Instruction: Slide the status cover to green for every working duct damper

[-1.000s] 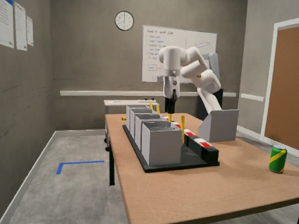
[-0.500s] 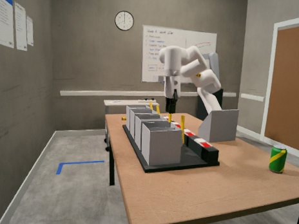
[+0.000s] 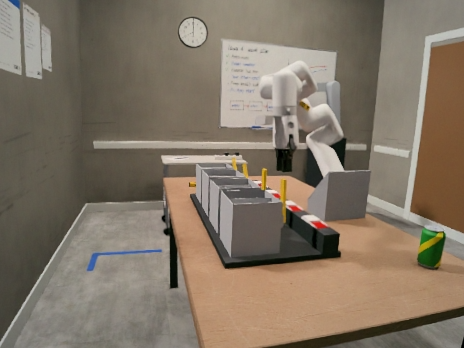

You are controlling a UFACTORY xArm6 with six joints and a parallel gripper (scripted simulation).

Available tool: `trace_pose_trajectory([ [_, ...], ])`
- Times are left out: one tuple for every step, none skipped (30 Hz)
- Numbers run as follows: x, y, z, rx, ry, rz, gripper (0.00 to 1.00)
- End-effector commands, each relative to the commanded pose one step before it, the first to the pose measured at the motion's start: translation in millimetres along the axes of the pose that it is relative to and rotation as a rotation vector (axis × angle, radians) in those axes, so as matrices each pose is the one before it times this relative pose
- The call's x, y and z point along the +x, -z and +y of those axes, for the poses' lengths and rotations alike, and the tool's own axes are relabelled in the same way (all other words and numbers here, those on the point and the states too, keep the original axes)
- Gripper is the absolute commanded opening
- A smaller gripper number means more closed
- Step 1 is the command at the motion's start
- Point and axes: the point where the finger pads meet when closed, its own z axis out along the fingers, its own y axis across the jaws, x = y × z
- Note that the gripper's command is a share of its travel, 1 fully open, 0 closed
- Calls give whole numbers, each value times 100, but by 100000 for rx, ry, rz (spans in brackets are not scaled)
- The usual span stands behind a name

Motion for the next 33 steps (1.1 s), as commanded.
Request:
trace_pose_trajectory([
  [110, 329, -101, 3537, -188, 2905, 39],
  [0, 0, 0, 0, 0, 0, 39],
  [0, 0, 0, 0, 0, 0, 39],
  [0, 0, 0, 0, 0, 0, 39],
  [0, 0, 0, 0, 0, 0, 39],
  [0, 0, 0, 0, 0, 0, 39],
  [0, 0, 0, 0, 0, 0, 39],
  [0, 0, 0, 0, 0, 0, 39],
  [0, 0, 0, 0, 0, 0, 39],
  [0, 0, 0, 0, 0, 0, 39],
  [0, -2, 0, 0, 0, 0, 39],
  [0, 0, 0, 0, 0, 0, 39],
  [0, 0, 0, 0, 0, 0, 39],
  [0, -5, 0, 0, 0, 1, 39],
  [0, -10, 0, 1, 0, 2, 39],
  [0, -15, 0, 1, 0, 3, 39],
  [0, -22, 0, 2, 0, 4, 39],
  [0, -30, 0, 2, 1, 5, 39],
  [0, -38, 0, 3, 1, 6, 39],
  [0, -47, 0, 4, 1, 8, 39],
  [0, -57, 0, 5, 1, 9, 39],
  [0, -66, 0, 6, 2, 10, 39],
  [0, -76, 0, 7, 2, 12, 39],
  [0, -87, 1, 8, 3, 13, 39],
  [0, -106, 1, 1, 0, 4, 39],
  [0, -120, 1, 0, 0, 0, 39],
  [0, -131, 1, 0, 0, 0, 39],
  [0, -142, 1, 1, 1, -1, 39],
  [0, 0, 0, 0, 0, 0, 39],
  [0, 0, 0, 0, 0, 0, 39],
  [1, -154, 1, -1, -1, 1, 39],
  [0, -164, 1, 0, 0, 0, 39],
  [0, -174, 1, 1, 1, -1, 39],
])
